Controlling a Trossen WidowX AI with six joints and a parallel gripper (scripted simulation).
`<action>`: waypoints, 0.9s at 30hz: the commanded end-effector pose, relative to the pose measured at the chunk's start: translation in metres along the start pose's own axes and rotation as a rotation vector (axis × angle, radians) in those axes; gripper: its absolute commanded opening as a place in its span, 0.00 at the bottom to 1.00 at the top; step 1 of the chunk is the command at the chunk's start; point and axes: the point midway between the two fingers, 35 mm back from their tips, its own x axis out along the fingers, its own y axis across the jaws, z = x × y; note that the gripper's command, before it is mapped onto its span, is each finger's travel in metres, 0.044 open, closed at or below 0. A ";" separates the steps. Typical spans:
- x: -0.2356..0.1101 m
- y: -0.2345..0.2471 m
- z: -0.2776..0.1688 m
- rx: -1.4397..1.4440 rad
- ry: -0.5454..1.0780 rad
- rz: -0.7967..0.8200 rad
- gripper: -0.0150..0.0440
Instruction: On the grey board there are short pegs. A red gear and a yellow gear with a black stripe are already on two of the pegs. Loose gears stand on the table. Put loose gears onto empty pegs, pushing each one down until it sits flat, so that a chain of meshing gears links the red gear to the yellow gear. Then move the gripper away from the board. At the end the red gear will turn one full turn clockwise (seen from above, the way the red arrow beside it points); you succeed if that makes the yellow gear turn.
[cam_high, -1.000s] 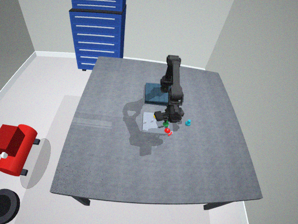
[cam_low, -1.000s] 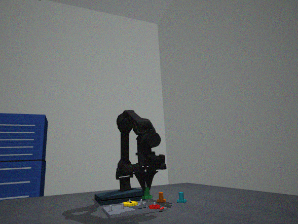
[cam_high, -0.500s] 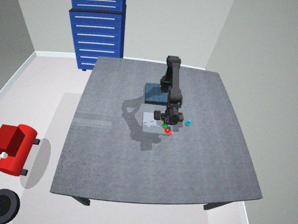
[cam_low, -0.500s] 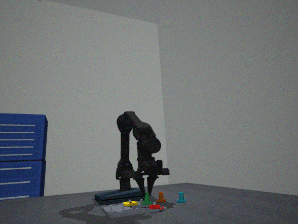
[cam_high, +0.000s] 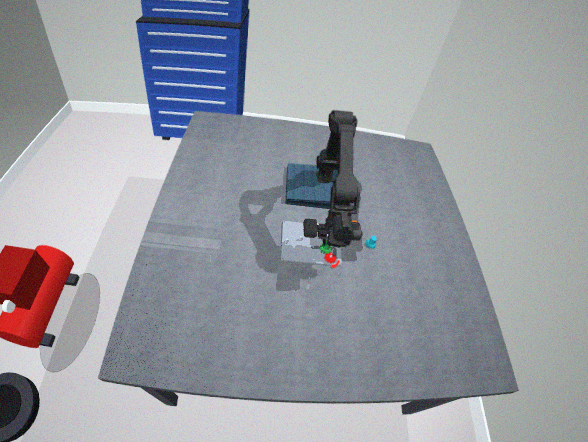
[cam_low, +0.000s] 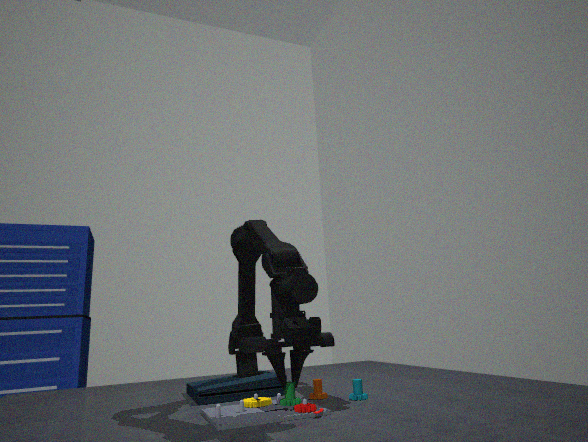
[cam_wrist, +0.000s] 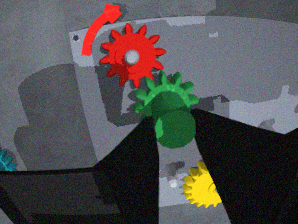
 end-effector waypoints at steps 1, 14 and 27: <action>0.001 0.000 0.000 -0.106 0.004 -0.002 0.25; 0.002 -0.001 0.000 -0.338 0.004 -0.002 0.25; 0.004 0.000 -0.001 -0.043 0.004 -0.002 0.25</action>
